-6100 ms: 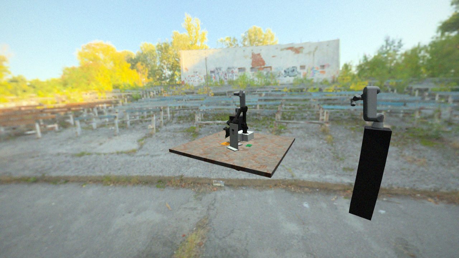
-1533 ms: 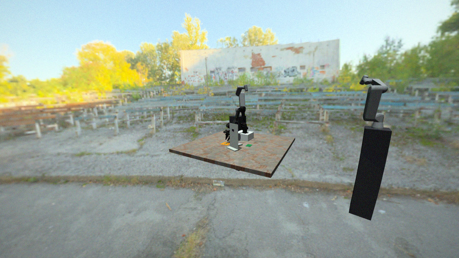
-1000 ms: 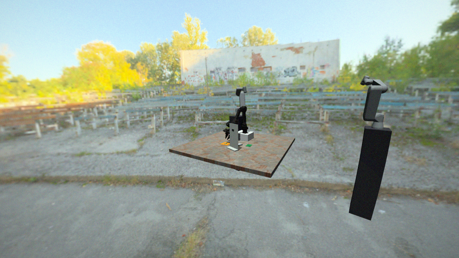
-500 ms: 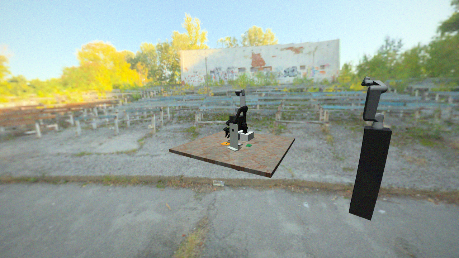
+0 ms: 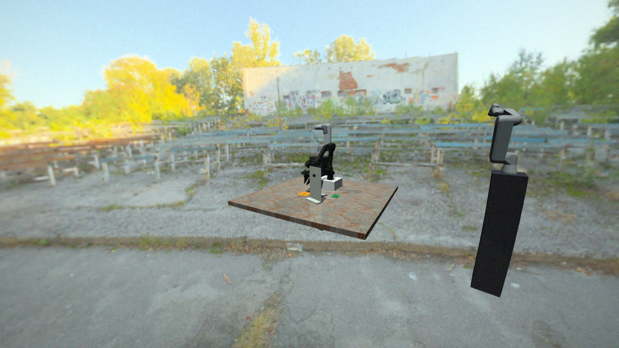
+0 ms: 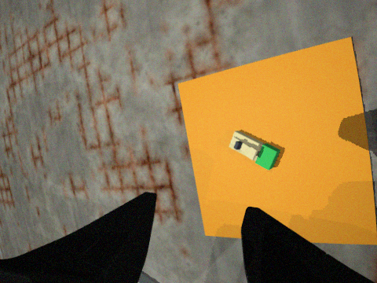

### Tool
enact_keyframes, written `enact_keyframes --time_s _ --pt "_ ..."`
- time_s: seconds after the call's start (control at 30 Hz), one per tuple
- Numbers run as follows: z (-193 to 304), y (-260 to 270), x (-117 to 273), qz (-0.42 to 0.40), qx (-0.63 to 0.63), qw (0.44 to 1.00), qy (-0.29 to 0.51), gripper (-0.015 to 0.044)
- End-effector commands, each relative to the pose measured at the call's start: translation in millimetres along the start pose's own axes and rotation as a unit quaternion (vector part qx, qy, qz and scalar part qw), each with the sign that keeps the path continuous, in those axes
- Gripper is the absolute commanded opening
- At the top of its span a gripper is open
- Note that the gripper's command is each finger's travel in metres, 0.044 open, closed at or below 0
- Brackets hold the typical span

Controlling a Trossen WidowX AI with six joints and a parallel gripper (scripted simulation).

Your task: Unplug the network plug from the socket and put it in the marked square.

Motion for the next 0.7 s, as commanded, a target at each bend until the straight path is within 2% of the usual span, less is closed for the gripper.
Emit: enact_keyframes --time_s 0.0,0.67 --pt "1 5 6 -0.004 0.003 1.000 0.002 0.0156" --pt "2 17 27 -0.001 0.000 1.000 0.000 0.0156"
Point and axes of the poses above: the point midway between the two fingers, 35 mm back from their tips, its own x axis back along the fingers, its own y axis across the jaws, z = x × y, the point moved 5 cm from there along x, back along the fingers, and after that the axes turned 7 degrees about -x, right-handed, at the moved point
